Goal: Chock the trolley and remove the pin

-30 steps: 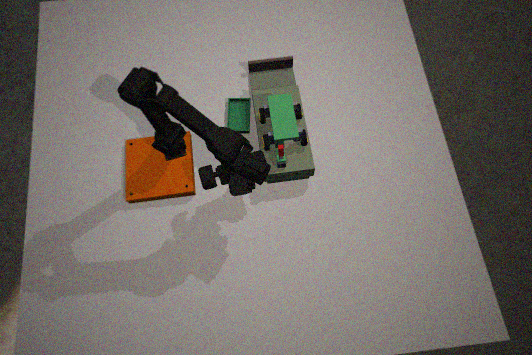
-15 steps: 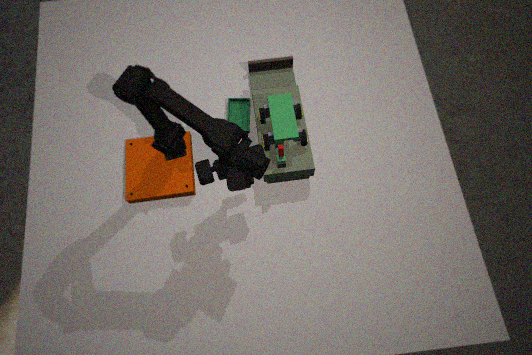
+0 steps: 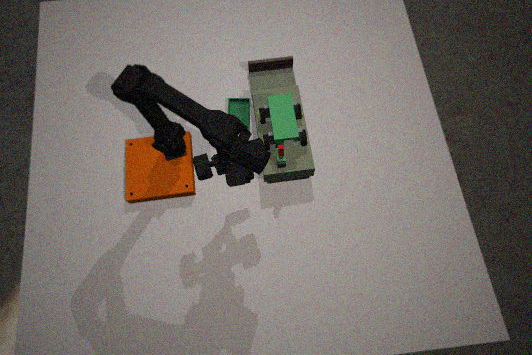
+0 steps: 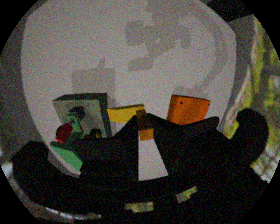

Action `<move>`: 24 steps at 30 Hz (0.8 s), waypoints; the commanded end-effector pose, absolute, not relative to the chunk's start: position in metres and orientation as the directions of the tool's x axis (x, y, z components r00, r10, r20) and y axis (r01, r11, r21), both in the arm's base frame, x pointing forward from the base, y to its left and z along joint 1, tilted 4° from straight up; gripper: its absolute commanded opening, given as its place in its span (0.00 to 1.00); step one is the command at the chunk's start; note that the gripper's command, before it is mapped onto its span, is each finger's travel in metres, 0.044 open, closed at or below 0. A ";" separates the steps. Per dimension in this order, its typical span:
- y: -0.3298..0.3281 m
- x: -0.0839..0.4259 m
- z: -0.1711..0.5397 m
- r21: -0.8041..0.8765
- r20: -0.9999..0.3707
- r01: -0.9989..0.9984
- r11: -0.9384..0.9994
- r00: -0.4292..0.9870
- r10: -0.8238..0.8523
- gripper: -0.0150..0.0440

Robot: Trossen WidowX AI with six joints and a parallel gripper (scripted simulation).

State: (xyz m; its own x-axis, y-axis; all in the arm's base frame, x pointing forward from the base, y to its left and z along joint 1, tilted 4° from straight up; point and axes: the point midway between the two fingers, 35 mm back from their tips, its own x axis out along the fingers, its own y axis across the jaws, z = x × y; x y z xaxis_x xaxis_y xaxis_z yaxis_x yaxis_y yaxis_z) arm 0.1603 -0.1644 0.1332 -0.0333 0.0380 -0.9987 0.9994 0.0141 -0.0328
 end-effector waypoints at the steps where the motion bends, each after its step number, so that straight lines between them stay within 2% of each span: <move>1: -0.166 0.163 0.147 -0.026 -0.999 0.999 0.019 -0.027 0.036 0.25; 14: -0.168 0.166 0.165 -0.025 -0.999 0.999 0.024 -0.026 0.036 0.25; 24: -0.168 0.166 0.165 -0.013 -0.999 0.944 0.329 -0.026 0.035 0.25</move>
